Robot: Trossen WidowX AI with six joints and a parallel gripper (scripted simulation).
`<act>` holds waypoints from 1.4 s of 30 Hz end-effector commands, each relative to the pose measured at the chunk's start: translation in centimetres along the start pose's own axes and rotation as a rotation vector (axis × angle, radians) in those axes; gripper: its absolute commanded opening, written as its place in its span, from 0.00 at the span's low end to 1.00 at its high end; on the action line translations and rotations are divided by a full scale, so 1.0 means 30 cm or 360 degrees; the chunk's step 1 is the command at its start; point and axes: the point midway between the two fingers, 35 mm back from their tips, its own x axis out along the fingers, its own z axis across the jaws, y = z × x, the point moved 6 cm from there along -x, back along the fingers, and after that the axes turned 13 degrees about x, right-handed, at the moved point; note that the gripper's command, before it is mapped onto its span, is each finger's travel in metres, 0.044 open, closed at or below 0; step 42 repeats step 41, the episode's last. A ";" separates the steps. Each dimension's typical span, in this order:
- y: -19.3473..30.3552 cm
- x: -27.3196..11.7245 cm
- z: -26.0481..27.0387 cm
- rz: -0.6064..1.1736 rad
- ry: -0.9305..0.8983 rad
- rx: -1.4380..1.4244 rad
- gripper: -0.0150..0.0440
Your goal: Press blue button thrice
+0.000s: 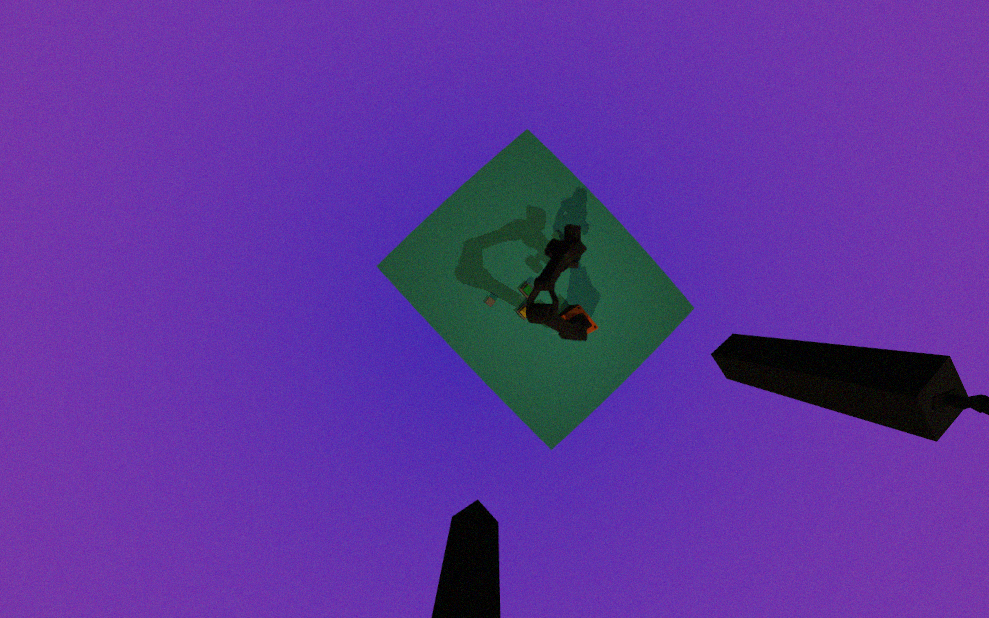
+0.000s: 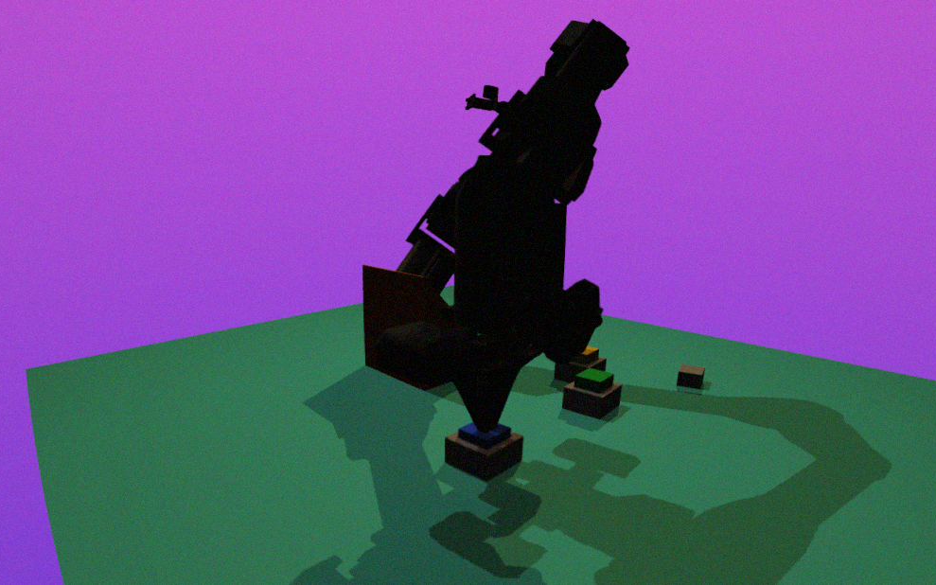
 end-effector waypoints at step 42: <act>0.153 -0.321 1.040 0.0018 -0.0027 0.0017 0.93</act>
